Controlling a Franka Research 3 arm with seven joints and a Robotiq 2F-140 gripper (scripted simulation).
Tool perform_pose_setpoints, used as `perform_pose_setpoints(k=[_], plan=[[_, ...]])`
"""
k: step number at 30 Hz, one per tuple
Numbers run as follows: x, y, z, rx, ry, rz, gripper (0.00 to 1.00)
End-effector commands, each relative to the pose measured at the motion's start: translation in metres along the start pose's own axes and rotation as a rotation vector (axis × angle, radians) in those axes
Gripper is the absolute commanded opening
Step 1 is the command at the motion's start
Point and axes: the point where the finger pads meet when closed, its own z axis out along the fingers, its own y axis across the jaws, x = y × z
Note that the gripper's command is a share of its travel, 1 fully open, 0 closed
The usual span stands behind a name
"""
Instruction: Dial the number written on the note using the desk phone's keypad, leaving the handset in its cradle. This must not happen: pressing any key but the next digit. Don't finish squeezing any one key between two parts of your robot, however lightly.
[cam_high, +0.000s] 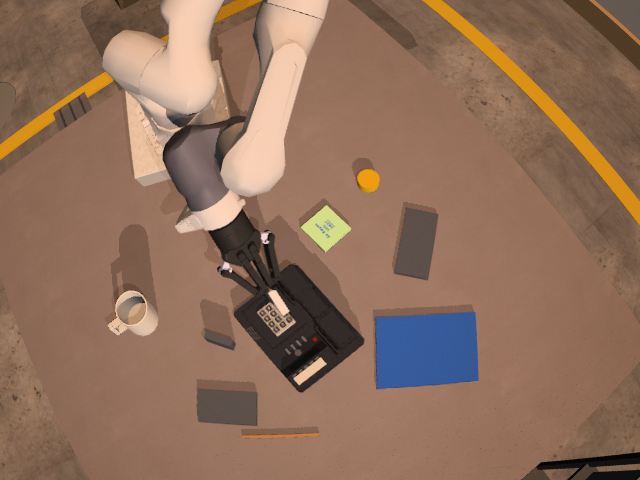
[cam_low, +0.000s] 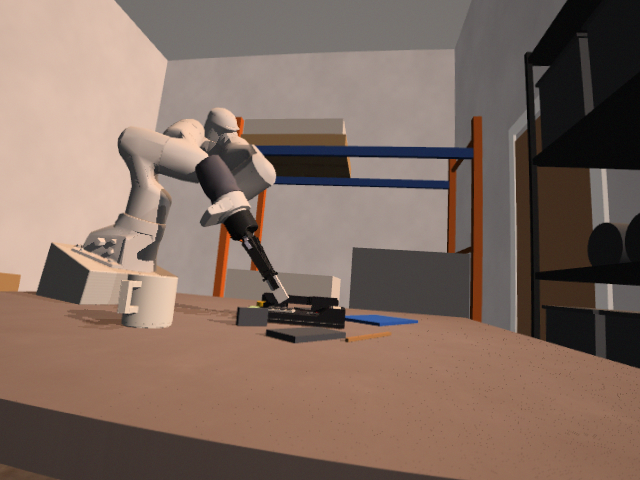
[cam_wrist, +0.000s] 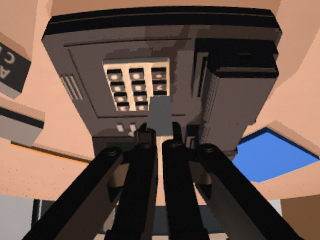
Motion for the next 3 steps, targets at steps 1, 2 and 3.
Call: perform_pose_setpoints(k=[1, 2, 3], plan=[[0.0005, -0.0004, -0.0007, 0.001, 0.003, 0.003, 0.00], [0.0005, -0.0004, -0.0007, 0.001, 0.003, 0.003, 0.00], [0.0005, -0.0004, -0.0007, 0.001, 0.003, 0.003, 0.00]])
